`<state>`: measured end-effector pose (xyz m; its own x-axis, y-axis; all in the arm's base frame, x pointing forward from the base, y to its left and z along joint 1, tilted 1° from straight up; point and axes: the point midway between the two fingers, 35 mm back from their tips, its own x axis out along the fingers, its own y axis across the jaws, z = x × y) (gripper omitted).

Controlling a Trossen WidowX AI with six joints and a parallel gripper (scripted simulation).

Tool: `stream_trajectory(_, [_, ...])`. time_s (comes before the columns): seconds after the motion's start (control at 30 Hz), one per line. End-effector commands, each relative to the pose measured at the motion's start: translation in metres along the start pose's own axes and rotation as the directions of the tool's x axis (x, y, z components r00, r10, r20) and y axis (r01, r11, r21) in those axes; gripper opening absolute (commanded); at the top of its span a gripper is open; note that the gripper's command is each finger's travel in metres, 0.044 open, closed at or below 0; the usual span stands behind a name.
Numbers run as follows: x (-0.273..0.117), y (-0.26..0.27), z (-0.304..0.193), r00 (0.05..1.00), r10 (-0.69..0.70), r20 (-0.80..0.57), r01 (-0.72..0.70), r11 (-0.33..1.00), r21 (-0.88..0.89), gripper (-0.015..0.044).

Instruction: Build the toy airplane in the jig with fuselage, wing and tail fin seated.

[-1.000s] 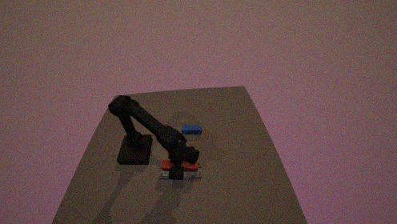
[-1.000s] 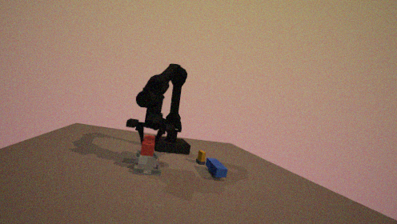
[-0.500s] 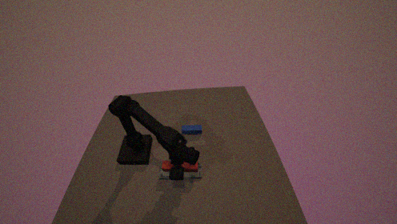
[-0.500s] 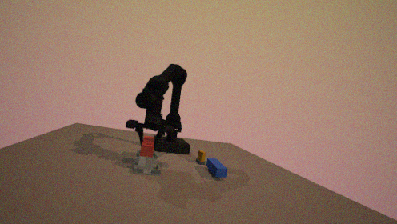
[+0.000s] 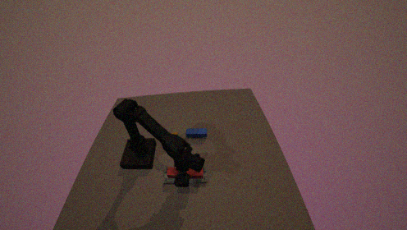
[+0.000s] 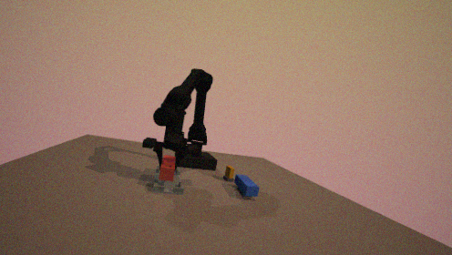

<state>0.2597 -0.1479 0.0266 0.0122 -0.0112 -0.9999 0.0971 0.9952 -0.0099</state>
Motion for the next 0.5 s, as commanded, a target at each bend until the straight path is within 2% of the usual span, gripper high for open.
stream_trajectory(0.0, [0.0075,-0.0004,-0.0017,1.0,-0.002,-0.008,0.002,1.0,-0.003,0.0195])
stream_trajectory(0.23, [0.0129,-0.0004,-0.0021,1.0,-0.002,-0.008,0.002,1.0,-0.003,0.0195])
stream_trajectory(0.4, [0.0107,0.0002,-0.0014,1.0,0.002,-0.003,-0.002,1.0,0.0,0.0162])
stream_trajectory(0.47, [0.0107,0.0002,-0.0014,1.0,0.002,-0.003,-0.002,1.0,0.0,0.0109])
